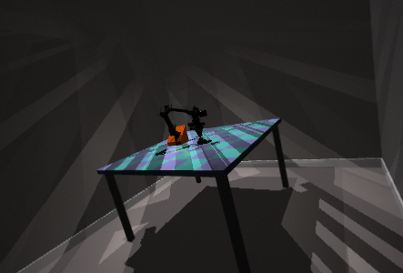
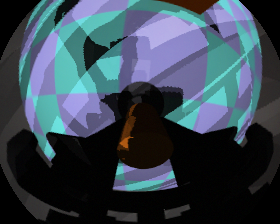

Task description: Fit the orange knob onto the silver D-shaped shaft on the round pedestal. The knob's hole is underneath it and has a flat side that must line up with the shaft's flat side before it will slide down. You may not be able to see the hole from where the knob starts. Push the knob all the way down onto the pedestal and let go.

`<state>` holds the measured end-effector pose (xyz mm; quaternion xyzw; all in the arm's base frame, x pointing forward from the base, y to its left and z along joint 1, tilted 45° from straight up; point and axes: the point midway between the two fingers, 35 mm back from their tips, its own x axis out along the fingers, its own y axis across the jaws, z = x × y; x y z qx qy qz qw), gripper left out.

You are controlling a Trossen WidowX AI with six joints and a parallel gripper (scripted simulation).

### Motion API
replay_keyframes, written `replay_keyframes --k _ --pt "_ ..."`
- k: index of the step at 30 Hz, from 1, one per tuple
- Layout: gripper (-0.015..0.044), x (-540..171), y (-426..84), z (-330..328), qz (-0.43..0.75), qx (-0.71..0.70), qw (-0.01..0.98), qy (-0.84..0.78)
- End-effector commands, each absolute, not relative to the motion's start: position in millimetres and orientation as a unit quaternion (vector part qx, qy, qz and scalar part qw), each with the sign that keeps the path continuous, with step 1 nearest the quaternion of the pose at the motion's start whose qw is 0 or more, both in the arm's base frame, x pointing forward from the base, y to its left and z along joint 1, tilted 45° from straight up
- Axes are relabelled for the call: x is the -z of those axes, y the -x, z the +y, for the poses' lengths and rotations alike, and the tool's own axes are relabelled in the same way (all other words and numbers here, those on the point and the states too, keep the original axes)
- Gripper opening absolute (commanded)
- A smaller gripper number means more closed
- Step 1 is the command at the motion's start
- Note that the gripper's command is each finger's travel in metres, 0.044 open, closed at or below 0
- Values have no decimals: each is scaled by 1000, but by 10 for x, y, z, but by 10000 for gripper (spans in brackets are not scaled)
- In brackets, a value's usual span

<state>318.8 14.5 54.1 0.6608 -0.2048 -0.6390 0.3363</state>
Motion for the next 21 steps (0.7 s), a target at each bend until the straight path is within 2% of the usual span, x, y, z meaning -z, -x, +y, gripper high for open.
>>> replay_keyframes --k 1,21 --pt "0 -532 -3184 139 -189 643 353 -653" --pt "0 -517 -3184 116 -189 643 353 -653"
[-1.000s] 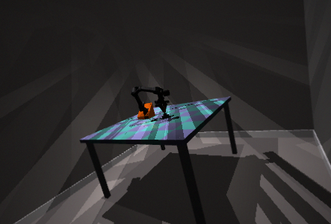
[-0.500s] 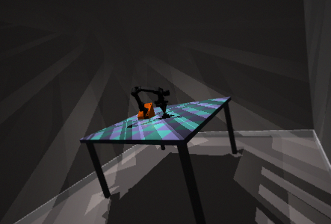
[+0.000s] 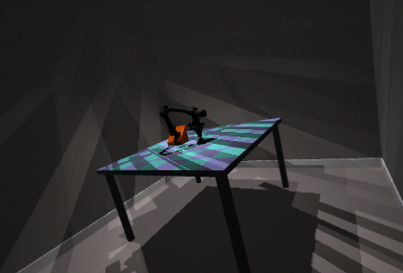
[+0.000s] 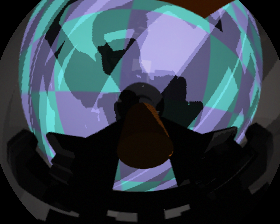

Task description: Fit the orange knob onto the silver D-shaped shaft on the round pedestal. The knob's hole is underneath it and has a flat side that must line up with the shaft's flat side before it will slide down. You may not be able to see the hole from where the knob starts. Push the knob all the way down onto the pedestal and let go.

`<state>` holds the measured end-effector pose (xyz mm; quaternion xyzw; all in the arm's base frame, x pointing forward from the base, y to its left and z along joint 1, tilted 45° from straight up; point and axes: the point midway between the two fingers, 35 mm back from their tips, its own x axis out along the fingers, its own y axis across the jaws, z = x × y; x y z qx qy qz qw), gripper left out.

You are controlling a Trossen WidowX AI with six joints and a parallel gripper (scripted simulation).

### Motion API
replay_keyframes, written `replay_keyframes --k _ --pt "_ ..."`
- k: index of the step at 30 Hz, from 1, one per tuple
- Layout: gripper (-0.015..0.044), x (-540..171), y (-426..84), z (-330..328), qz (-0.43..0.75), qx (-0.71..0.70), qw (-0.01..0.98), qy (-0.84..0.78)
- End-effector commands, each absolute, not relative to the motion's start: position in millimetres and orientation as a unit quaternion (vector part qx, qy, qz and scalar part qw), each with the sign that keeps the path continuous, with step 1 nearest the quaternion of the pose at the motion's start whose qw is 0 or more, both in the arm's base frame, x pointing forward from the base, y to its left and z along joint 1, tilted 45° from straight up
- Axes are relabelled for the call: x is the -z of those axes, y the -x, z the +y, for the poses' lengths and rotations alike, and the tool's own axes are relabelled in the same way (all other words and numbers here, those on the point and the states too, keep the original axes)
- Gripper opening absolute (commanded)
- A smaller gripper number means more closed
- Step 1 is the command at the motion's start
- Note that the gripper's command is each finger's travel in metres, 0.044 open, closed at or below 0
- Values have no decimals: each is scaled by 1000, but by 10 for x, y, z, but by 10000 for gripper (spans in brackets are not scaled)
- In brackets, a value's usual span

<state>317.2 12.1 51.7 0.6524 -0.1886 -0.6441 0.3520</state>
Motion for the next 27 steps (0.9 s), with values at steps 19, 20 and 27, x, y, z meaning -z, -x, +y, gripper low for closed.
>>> replay_keyframes --k 19,20,27 --pt "0 -539 -3195 145 -369 560 147 -728" --pt "0 -536 -3193 142 -388 547 121 -732" --pt "0 -516 -3179 122 -509 436 -60 -740"
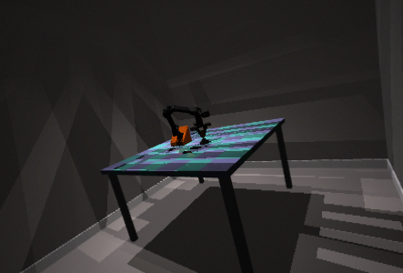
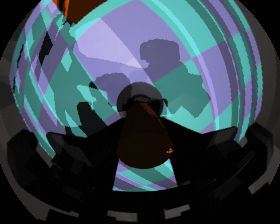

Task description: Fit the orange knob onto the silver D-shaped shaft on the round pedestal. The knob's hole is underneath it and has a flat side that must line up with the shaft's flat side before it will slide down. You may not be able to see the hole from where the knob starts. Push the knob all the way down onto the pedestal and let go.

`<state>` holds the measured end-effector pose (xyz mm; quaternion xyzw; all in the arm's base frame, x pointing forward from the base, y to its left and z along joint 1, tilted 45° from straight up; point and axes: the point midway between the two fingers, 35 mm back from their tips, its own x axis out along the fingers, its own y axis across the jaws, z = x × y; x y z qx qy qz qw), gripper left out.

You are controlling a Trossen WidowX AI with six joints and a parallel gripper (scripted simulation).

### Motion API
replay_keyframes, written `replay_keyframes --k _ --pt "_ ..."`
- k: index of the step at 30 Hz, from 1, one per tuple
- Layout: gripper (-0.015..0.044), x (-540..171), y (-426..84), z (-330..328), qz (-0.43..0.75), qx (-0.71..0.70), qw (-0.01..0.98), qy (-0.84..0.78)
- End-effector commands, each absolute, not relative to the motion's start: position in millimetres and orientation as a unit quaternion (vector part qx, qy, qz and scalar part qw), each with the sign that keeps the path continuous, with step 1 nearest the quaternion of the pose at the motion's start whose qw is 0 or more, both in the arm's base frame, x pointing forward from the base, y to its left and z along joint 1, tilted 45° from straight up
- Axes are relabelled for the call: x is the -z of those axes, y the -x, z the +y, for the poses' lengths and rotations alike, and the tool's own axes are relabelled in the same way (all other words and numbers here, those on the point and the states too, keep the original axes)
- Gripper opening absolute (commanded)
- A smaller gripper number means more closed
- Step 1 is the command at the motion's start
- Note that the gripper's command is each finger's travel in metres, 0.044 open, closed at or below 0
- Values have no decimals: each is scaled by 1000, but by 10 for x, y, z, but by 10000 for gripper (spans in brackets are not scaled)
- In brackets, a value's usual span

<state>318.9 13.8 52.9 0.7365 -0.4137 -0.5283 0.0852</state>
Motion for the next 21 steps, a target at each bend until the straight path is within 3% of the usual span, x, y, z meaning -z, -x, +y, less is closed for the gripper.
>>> replay_keyframes --k 1,14,21 --pt "0 -515 -3176 120 -524 418 -85 -737" --pt "0 -541 -3173 132 -648 171 -376 -640" --pt "0 -563 -3192 155 -651 158 -389 -632"
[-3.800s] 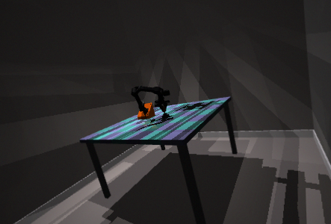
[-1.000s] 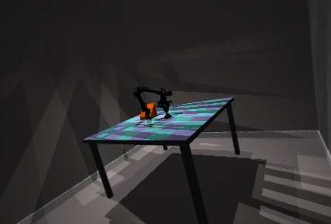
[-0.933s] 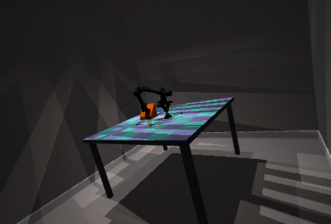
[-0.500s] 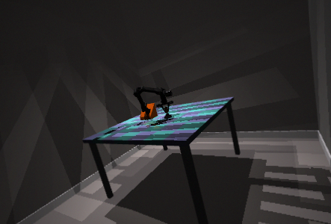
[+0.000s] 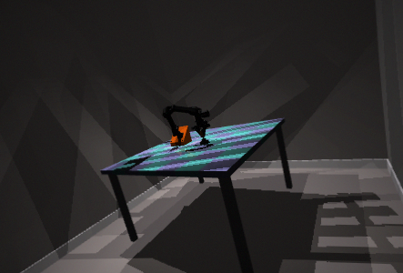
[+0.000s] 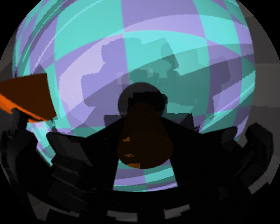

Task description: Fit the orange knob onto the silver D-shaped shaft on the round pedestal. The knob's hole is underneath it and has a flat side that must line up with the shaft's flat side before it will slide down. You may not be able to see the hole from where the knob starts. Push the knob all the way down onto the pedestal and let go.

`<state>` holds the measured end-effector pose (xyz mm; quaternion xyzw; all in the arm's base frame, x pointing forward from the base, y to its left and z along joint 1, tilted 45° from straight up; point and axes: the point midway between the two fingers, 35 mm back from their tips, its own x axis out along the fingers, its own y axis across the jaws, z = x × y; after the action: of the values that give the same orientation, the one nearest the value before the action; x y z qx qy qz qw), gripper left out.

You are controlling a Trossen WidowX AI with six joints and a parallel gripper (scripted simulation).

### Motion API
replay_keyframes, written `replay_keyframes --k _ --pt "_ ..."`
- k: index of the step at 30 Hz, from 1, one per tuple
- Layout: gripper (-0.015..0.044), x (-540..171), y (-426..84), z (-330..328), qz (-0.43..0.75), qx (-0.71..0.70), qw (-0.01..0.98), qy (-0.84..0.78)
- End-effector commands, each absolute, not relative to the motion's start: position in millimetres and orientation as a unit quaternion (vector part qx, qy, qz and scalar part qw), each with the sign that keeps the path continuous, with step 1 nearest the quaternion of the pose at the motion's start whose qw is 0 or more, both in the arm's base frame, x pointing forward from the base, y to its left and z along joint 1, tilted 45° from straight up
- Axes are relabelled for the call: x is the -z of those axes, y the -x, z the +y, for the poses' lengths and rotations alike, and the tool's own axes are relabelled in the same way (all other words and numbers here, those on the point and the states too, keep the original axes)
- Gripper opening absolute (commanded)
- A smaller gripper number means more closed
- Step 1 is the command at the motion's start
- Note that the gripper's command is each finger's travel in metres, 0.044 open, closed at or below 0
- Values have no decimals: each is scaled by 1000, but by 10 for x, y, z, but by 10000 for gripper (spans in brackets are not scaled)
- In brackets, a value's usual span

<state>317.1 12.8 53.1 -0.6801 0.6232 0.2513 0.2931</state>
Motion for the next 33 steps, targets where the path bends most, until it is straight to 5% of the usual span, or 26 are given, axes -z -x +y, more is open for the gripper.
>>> replay_keyframes --k 1,33 --pt "0 -563 -3194 156 651 -158 389 632" --pt "0 -520 -3186 120 651 -158 389 632"
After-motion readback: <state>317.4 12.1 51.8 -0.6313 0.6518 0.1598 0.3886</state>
